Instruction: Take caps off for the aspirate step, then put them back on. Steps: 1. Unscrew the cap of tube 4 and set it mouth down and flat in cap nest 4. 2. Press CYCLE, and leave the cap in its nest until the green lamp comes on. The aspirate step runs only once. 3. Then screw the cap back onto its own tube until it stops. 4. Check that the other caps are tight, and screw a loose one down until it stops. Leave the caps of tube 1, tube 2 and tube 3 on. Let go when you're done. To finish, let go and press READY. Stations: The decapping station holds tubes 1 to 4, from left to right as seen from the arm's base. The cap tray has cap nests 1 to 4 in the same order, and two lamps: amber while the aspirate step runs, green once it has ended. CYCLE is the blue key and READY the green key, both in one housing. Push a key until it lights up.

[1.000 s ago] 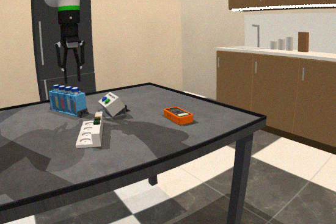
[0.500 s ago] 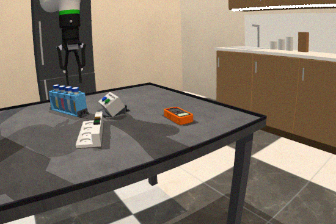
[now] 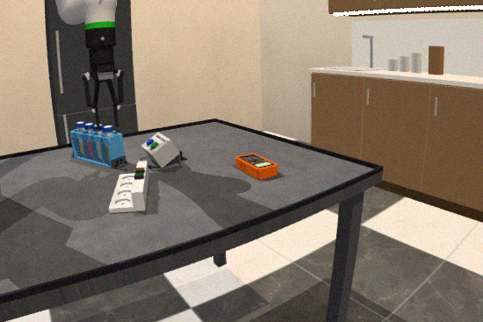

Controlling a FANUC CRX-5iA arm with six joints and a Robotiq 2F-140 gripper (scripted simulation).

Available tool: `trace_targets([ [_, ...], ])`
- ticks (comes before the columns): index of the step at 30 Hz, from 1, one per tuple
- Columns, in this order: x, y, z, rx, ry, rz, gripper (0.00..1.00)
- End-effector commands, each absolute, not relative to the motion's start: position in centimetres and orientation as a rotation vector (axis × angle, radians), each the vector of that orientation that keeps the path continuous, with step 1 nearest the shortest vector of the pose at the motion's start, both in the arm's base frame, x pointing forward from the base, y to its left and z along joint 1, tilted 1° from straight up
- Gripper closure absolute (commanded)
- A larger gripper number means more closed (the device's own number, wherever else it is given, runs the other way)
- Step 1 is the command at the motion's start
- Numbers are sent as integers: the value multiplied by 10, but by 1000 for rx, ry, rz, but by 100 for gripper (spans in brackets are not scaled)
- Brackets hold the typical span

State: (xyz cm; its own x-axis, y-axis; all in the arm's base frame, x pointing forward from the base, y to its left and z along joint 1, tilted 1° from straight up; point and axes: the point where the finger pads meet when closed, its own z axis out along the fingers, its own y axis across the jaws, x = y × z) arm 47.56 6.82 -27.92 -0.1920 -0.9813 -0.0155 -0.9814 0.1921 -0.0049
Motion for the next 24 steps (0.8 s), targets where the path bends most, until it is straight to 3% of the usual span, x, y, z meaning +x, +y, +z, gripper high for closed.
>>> trace_targets([
  [1, 477, 68, -280, -1986, 2412, 8, 59],
  [20, 477, 69, -288, -1986, 2412, 8, 59],
  [21, 477, 69, -288, -1986, 2412, 8, 70],
  [24, 477, 69, -288, -1986, 2412, 8, 70],
])
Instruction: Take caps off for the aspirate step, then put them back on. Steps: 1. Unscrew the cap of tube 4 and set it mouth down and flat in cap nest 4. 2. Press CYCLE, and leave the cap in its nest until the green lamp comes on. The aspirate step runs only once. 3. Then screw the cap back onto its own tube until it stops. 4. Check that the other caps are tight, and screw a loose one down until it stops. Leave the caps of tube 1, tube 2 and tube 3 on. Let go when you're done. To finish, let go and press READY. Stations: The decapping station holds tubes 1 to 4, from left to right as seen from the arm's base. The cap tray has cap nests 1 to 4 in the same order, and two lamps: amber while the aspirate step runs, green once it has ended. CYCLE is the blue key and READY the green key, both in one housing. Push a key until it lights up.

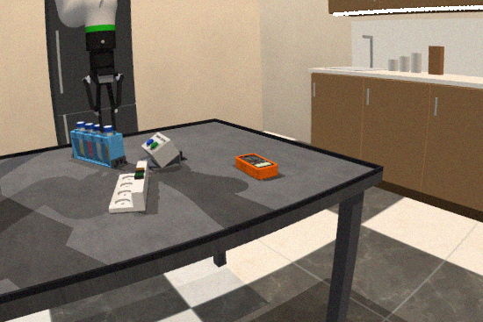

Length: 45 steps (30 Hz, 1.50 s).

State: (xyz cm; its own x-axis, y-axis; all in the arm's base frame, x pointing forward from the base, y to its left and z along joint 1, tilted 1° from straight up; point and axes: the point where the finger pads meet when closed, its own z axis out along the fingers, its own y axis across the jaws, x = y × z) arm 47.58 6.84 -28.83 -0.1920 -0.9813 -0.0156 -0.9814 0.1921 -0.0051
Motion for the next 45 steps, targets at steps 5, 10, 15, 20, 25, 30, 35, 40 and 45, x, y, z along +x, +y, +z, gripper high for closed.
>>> trace_targets([
  [5, 477, 69, -288, -1986, 2412, 8, 70],
  [10, 477, 69, -288, -1986, 2412, 8, 70],
  [15, 477, 69, -288, -2217, 2202, 6, 70],
  [20, 477, 69, -288, -2474, 1908, 2, 70],
  [25, 477, 69, -288, -2610, 1717, 0, 70],
  [30, 477, 69, -288, -2804, 1379, -3, 70],
  [35, 477, 69, -288, -2926, 1096, -6, 70],
  [40, 477, 69, -288, -2926, 1096, -6, 70],
  [45, 477, 69, -287, -2926, 1096, -6, 59],
])
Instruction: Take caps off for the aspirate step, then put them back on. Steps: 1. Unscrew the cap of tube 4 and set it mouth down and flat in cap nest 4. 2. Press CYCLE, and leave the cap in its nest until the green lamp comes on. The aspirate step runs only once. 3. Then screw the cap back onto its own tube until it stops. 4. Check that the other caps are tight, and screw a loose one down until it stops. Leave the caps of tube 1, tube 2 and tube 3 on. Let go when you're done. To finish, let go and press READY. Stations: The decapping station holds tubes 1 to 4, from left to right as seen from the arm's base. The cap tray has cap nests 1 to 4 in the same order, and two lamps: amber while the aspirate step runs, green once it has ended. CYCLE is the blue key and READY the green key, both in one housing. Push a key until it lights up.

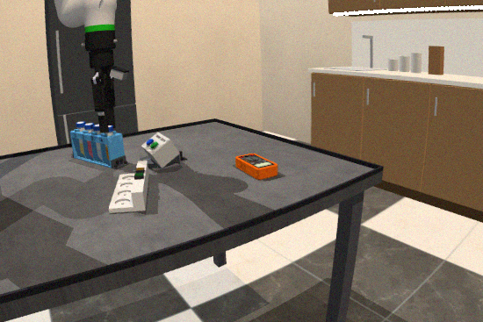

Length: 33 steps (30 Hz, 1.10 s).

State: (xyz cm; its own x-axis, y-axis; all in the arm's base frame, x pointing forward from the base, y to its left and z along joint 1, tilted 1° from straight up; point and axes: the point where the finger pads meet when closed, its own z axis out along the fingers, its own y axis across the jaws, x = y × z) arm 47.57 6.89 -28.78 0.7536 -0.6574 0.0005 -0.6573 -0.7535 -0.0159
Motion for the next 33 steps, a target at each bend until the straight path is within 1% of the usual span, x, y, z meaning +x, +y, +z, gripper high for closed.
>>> trace_targets([
  [1, 477, 69, -287, -2926, 1096, -6, 59],
  [8, 477, 69, -287, -2926, 1096, -6, 59],
  [10, 477, 69, -287, -2824, 1335, -3, 59],
  [12, 477, 69, -287, -2824, 1335, -3, 59],
  [16, 477, 69, -287, -2584, 1754, 2, 59],
  [26, 477, 69, -287, -2003, 2396, 12, 59],
  [33, 477, 68, -287, -1986, 2412, 9, 59],
])
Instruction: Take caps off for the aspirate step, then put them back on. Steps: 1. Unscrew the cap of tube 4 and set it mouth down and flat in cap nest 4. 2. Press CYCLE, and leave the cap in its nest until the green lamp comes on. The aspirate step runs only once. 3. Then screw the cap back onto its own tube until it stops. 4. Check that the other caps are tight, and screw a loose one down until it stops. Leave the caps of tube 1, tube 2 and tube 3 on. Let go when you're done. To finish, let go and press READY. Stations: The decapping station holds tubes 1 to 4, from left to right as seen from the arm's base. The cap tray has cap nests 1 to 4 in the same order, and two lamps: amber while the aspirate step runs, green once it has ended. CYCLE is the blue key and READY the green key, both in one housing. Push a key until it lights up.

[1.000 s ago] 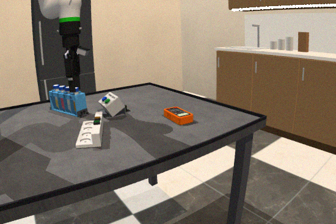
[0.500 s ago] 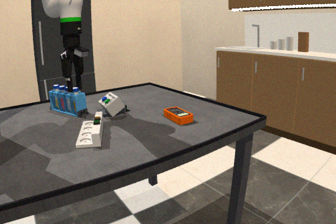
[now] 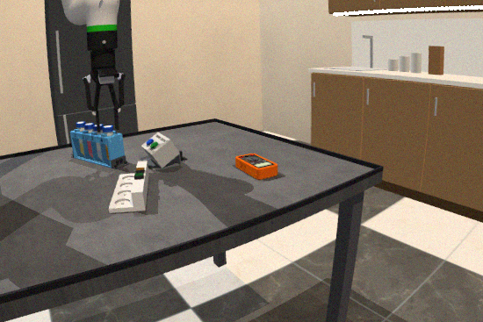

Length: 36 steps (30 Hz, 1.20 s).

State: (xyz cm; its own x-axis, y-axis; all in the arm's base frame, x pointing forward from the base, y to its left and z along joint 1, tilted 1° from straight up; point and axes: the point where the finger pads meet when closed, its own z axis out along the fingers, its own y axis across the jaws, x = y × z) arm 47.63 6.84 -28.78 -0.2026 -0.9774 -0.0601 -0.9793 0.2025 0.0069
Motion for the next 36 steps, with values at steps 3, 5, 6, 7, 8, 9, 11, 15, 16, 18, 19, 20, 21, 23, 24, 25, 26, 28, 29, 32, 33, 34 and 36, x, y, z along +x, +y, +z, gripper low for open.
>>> trace_targets([
  [3, 477, 69, -287, -1986, 2412, 8, 70],
  [5, 477, 69, -287, -1986, 2412, 8, 70],
  [6, 477, 69, -287, -1986, 2412, 8, 70],
  [7, 477, 69, -287, -1986, 2412, 9, 70],
  [8, 477, 69, -287, -1986, 2412, 8, 70],
  [9, 477, 69, -287, -1986, 2412, 9, 70],
  [11, 477, 69, -287, -1986, 2412, 9, 70],
  [15, 477, 69, -287, -1986, 2412, 9, 70],
  [16, 477, 69, -287, -1986, 2412, 9, 70],
  [18, 477, 69, -287, -2104, 2310, 7, 70],
  [19, 477, 69, -287, -2161, 2257, 6, 70],
  [20, 477, 69, -287, -2217, 2202, 6, 70],
  [21, 477, 69, -287, -2271, 2146, 5, 70],
  [23, 477, 69, -287, -2376, 2029, 4, 70],
  [24, 477, 69, -287, -2426, 1969, 3, 70],
  [25, 477, 69, -287, -2474, 1908, 2, 70],
  [26, 477, 69, -287, -2521, 1846, 2, 70],
  [28, 477, 69, -287, -2610, 1717, 0, 70],
  [29, 477, 69, -287, -2610, 1717, 0, 70],
  [32, 477, 69, -287, -2692, 1585, -1, 70],
  [33, 477, 69, -287, -2731, 1517, -2, 70],
  [34, 477, 69, -287, -2768, 1448, -2, 70],
  [36, 477, 69, -287, -2837, 1308, -4, 70],
])
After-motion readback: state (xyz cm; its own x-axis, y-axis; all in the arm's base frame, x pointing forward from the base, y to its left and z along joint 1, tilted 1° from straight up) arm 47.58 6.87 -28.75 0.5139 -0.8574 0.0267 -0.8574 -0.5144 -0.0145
